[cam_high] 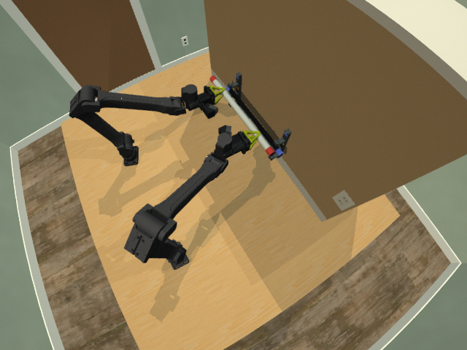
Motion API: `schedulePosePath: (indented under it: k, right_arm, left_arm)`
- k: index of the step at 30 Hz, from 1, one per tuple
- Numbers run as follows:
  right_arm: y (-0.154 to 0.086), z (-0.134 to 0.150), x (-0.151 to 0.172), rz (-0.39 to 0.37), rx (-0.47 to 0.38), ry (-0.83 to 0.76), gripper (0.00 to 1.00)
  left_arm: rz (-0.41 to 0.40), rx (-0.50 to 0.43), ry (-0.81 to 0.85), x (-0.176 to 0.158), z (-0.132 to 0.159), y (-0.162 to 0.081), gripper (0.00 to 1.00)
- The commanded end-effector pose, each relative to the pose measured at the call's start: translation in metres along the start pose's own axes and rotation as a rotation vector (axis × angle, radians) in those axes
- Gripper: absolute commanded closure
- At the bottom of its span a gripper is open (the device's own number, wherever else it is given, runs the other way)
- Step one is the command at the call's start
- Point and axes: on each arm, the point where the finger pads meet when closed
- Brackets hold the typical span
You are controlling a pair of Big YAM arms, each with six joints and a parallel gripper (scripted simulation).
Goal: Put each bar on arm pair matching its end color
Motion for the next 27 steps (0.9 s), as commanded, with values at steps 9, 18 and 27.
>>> schedulePosePath:
  k: [9, 18, 27]
  right_arm:
    - [-0.022, 0.008, -0.073, 0.122, 0.015, 0.029, 1.0]
    - [-0.037, 0.009, -0.071, 0.122, 0.015, 0.029, 1.0]
    - [-0.048, 0.009, -0.07, 0.122, 0.015, 0.029, 1.0]
  left_arm:
    - [-0.121, 0.0, -0.024, 0.069, -0.002, -0.028, 1.0]
    - [-0.121, 0.0, -0.024, 0.064, -0.002, -0.043, 1.0]
    - [-0.121, 0.0, -0.023, 0.061, -0.003, -0.054, 1.0]
Point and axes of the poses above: on each arm, the point where the finger pads meet when closed, its own y axis out along the fingers, its own x axis across the jaws, z = x × y, and after that the axes turned 1 degree about -y, right-handed
